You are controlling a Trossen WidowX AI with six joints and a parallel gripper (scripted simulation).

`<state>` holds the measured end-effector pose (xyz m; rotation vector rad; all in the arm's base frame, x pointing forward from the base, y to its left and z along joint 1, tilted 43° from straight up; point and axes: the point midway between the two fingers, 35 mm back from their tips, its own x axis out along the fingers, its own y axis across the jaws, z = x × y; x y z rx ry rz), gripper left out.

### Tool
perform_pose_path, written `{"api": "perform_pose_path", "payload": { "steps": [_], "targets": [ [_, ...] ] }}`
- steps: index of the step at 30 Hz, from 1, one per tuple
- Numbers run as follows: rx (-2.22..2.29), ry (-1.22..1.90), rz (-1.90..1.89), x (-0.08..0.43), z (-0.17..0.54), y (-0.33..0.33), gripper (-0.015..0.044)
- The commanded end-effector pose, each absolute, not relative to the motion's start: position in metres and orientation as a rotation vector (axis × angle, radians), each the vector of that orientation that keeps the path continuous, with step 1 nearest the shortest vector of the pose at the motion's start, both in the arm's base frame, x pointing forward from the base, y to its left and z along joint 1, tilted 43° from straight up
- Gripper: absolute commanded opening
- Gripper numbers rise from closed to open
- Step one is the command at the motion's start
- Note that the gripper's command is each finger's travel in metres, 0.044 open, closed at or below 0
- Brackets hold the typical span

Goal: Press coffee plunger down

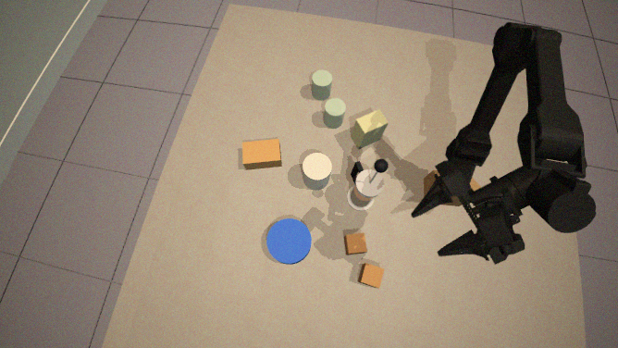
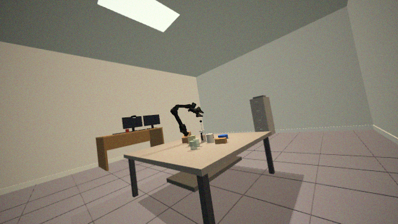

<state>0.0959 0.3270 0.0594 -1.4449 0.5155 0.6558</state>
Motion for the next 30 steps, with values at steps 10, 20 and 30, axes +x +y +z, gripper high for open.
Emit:
{"api": "perform_pose_path", "payload": {
  "steps": [10, 20, 30],
  "targets": [
    [-0.824, 0.495, 0.162, 0.147, 0.154, 0.218, 0.0440],
    [-0.816, 0.486, 0.139, 0.153, 0.114, 0.181, 0.0440],
    [-0.815, 0.491, 0.139, 0.164, 0.107, 0.181, 0.0440]
  ]
}}
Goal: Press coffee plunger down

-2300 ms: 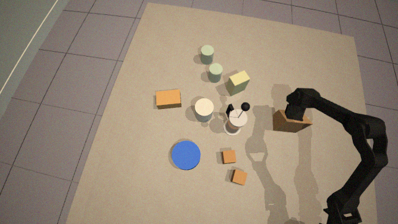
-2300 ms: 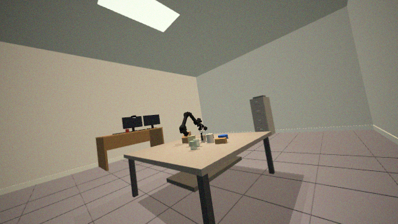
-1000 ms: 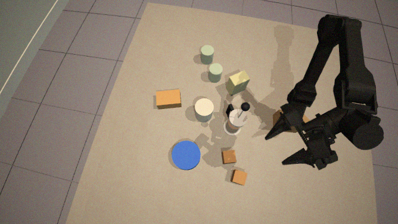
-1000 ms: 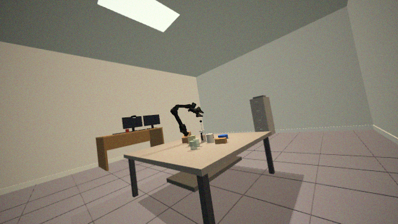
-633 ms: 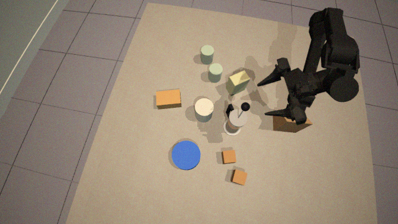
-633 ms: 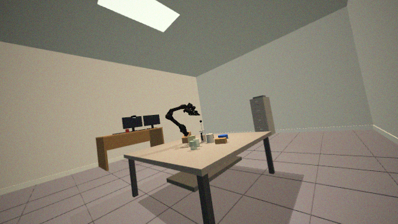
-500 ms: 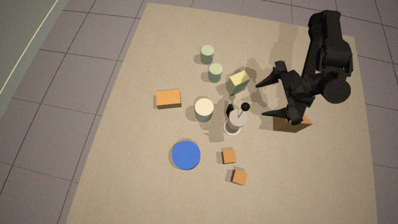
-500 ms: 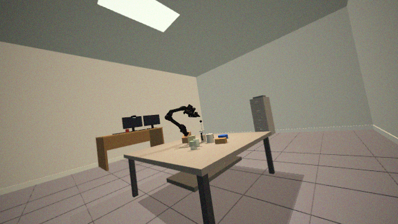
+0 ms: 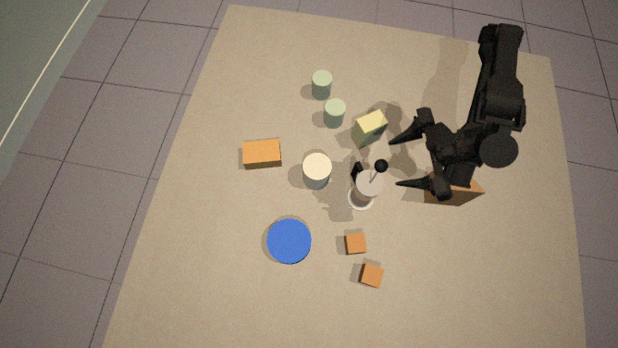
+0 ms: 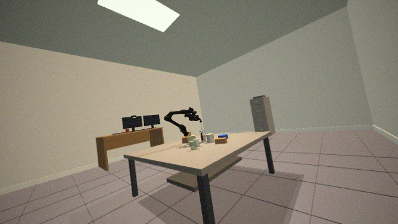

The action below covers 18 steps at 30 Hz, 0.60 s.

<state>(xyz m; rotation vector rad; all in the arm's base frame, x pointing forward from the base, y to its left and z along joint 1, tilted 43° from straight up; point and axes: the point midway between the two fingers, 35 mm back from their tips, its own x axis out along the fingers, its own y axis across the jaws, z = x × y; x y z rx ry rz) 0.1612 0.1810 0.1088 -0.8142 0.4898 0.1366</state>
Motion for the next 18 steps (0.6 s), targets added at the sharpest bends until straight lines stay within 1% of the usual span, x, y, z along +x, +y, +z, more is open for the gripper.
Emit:
{"api": "perform_pose_path", "payload": {
  "steps": [1, 18],
  "targets": [
    [-0.814, 0.492, 0.139, 0.166, 0.106, 0.181, 0.0440],
    [-0.814, 0.482, 0.134, 0.189, 0.096, 0.178, 0.0440]
  ]
}}
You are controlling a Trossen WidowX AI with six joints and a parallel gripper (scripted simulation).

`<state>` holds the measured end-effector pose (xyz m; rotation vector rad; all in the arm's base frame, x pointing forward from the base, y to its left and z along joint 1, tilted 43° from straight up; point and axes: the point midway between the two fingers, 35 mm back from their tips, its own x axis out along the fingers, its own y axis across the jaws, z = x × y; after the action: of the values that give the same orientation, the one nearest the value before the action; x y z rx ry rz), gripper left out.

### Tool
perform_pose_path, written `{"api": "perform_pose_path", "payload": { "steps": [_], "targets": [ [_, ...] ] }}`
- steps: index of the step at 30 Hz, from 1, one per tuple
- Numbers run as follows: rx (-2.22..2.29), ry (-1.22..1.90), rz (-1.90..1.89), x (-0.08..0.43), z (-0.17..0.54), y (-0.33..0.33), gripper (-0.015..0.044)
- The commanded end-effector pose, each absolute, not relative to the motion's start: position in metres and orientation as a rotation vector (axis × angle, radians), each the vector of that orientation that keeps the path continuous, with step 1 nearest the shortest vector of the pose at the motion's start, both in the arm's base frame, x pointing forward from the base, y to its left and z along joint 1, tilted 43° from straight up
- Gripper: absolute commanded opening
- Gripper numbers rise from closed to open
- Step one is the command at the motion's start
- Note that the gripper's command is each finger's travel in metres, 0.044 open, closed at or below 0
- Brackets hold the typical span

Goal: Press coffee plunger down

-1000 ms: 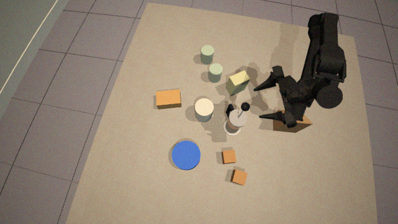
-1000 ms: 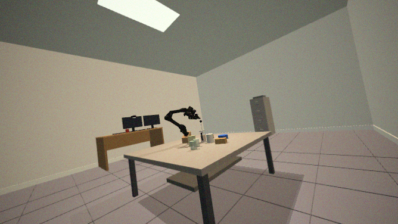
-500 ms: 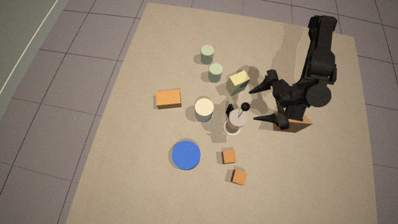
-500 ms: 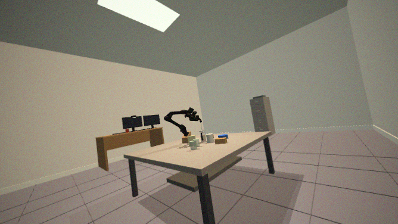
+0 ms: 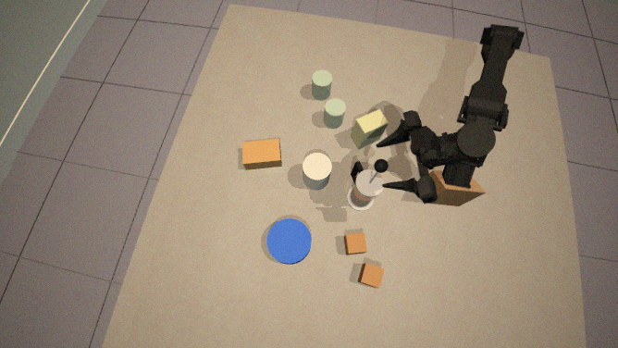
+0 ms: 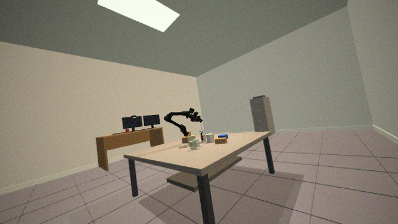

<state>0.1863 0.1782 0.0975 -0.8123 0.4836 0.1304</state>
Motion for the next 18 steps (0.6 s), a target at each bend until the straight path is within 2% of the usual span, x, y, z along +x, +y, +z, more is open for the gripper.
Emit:
{"api": "perform_pose_path", "payload": {
  "steps": [1, 12, 18],
  "targets": [
    [-0.814, 0.482, 0.134, 0.1889, 0.0963, 0.1779, 0.0440],
    [-0.814, 0.482, 0.134, 0.1889, 0.0963, 0.1779, 0.0151],
    [-0.814, 0.482, 0.134, 0.1889, 0.0963, 0.1779, 0.0124]
  ]
}}
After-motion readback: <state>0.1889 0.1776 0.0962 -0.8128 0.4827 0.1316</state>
